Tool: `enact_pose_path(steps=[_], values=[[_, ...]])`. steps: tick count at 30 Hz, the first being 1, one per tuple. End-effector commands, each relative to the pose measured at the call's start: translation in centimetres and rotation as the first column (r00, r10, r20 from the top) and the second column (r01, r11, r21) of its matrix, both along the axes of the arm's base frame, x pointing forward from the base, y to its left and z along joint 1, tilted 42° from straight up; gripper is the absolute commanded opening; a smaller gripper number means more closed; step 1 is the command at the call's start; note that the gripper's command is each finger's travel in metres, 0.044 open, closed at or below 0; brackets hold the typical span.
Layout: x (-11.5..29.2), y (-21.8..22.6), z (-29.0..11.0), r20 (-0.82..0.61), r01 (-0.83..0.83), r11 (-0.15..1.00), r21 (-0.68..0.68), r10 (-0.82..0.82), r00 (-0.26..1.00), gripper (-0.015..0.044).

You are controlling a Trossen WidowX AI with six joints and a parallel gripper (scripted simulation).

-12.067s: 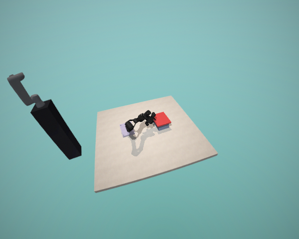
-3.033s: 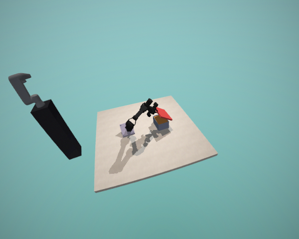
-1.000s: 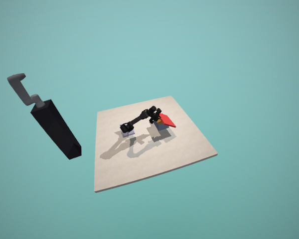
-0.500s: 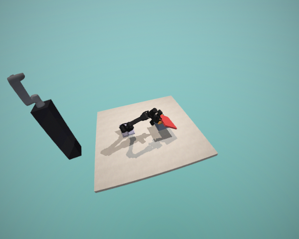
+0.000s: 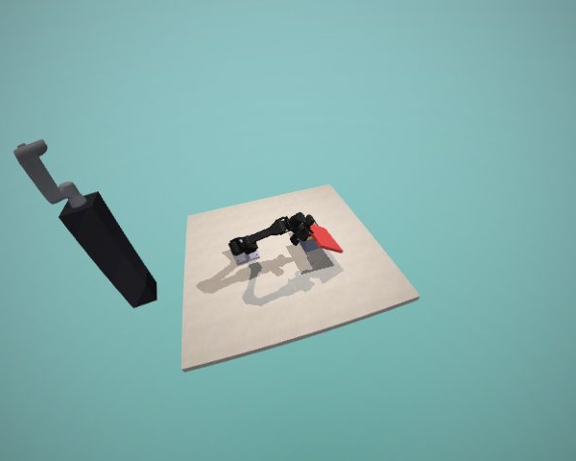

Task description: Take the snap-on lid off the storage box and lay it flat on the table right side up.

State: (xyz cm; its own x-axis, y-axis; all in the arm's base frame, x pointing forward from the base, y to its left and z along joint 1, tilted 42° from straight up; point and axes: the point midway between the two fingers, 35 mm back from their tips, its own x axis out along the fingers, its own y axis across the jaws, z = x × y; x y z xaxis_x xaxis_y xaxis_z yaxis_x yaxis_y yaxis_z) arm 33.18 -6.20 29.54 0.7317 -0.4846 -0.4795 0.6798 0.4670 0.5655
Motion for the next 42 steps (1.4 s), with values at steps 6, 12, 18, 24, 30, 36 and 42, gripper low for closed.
enact_pose_path(steps=[6,12,18,24,30,36,42], values=[[-0.4,-1.2,2.0,0.023,-0.009,1.000,0.001,0.009,1.000,0.0000],[-0.6,-2.1,2.8,0.023,-0.009,1.000,0.001,0.009,1.000,0.0000],[-0.8,-2.9,3.6,0.024,-0.009,1.000,0.000,0.009,1.000,0.0000],[-1.1,-3.8,4.5,0.024,-0.009,1.000,-0.001,0.009,1.000,0.0000],[-1.3,-4.7,5.3,0.025,-0.009,1.000,-0.002,0.009,1.000,0.0000],[-1.5,-5.5,6.1,0.026,-0.009,1.000,-0.003,0.009,1.000,0.0000],[-1.7,-6.4,6.9,0.026,-0.009,1.000,-0.004,0.009,1.000,0.0000]])
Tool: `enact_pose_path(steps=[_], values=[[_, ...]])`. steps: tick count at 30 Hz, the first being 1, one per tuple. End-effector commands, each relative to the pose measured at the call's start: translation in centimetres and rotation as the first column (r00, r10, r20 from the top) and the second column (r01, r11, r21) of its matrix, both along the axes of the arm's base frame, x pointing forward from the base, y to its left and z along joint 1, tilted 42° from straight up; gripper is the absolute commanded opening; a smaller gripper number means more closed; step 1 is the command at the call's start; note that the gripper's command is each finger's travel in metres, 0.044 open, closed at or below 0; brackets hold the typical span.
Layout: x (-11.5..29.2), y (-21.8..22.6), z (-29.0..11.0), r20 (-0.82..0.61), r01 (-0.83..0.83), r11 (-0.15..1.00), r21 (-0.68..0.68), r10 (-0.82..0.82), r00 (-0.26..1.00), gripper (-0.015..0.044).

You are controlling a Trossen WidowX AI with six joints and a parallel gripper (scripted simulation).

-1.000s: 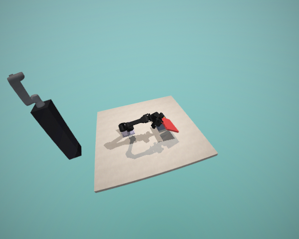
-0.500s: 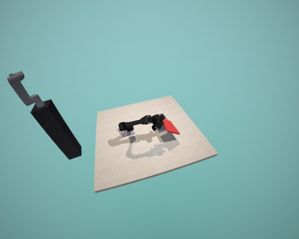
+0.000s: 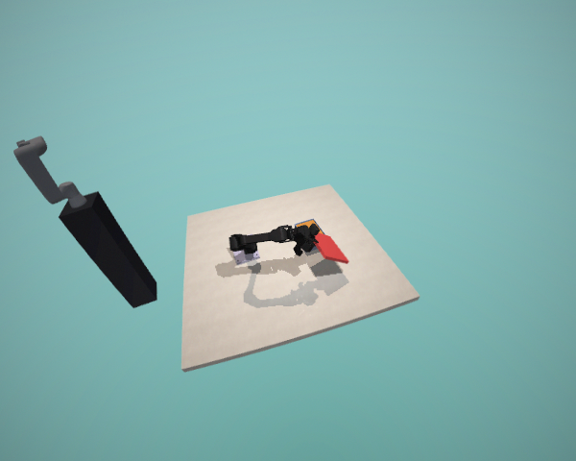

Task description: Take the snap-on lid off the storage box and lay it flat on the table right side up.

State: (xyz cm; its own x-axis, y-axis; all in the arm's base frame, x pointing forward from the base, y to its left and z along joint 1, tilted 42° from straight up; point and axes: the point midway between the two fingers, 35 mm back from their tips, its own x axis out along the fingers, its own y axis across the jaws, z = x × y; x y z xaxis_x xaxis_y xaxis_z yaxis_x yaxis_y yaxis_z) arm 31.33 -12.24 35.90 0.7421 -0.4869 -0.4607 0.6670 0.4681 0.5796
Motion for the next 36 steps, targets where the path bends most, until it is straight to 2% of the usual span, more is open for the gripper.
enact_pose_path(steps=[1,11,36], values=[[0.1,-0.5,0.7,0.003,-0.010,1.000,-0.001,0.010,1.000,0.0000],[-0.2,-1.7,1.9,0.004,-0.010,1.000,-0.002,0.010,1.000,0.0000],[-0.4,-2.7,0.0,0.004,-0.010,1.000,-0.004,0.010,1.000,0.0000]])
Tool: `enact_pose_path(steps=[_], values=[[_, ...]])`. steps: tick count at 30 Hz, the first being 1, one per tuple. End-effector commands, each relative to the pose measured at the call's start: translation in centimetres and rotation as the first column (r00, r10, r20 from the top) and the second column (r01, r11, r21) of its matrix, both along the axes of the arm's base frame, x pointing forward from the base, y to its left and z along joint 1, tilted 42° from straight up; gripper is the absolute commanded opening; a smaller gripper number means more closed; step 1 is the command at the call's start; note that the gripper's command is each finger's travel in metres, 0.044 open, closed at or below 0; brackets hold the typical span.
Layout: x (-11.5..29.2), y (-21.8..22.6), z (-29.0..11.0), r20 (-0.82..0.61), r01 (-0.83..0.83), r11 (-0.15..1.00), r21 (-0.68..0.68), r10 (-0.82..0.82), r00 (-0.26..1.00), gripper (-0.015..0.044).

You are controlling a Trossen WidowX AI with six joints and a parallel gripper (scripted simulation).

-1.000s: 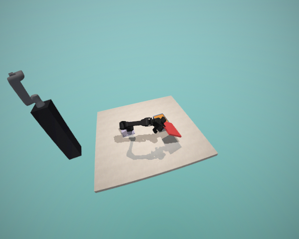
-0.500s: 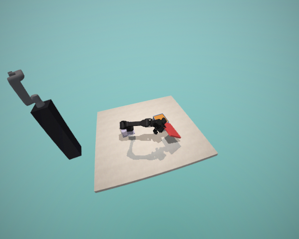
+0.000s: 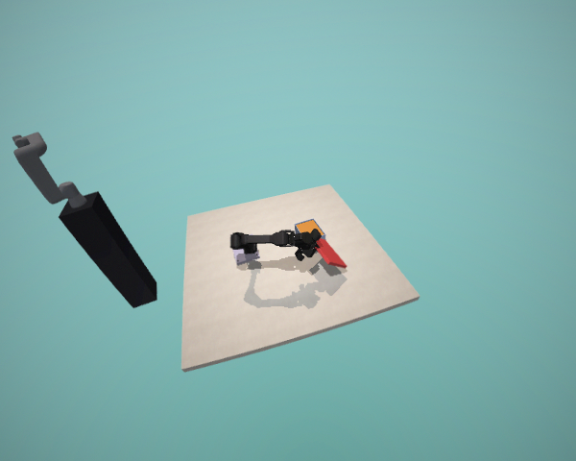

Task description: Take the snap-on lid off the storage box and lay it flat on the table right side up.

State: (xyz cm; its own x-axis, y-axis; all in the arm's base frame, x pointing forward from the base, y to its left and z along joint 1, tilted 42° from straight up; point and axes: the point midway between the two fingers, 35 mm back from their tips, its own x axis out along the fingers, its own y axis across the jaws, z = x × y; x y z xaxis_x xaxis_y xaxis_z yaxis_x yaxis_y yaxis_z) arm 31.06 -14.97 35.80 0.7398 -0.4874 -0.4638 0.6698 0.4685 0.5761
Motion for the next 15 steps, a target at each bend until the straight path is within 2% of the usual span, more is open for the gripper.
enact_pose_path(steps=[1,15], values=[[-0.15,-0.02,-0.01,0.009,-0.010,1.000,-0.003,0.010,1.000,0.0000],[-0.18,-0.76,-0.81,0.009,-0.010,1.000,-0.004,0.010,1.000,0.0000]])
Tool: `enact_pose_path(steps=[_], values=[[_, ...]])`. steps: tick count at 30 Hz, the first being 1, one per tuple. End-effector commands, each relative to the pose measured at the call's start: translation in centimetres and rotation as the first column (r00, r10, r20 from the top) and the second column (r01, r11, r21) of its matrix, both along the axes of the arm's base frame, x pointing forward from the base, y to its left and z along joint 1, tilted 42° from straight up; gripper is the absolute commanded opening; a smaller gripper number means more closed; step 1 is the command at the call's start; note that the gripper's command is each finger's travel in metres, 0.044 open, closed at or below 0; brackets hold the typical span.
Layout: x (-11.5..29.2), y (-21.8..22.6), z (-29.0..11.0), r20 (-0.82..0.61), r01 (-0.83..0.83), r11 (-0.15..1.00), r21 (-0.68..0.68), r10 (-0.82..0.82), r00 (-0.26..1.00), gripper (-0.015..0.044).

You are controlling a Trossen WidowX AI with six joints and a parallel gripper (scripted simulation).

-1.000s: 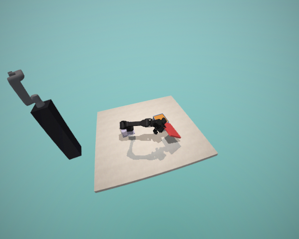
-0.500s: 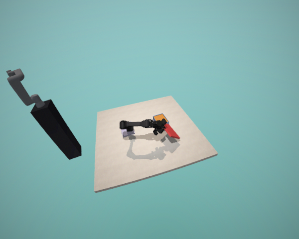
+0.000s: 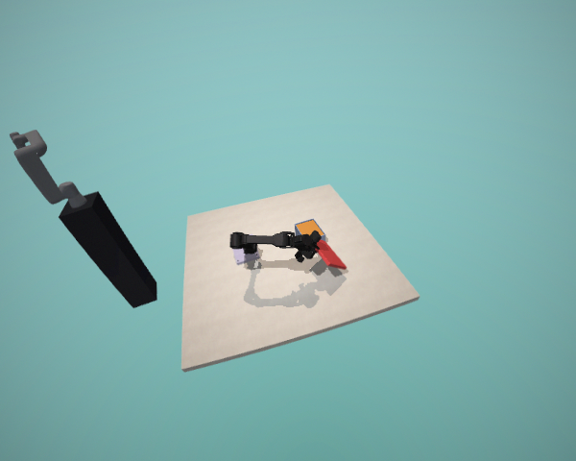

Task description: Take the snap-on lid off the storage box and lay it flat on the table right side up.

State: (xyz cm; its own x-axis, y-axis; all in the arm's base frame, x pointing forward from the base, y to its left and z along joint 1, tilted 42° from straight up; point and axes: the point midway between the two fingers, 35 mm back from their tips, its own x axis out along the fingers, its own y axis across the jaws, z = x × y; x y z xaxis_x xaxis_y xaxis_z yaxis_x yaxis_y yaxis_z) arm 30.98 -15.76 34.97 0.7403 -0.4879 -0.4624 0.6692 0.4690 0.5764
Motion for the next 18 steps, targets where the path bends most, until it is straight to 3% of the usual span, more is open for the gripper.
enact_pose_path(steps=[1,18], values=[[-0.11,-0.02,-0.03,0.008,-0.010,1.000,-0.003,0.010,1.000,0.0000],[-0.15,-0.92,-1.01,0.008,-0.010,1.000,-0.004,0.010,1.000,0.0000]])
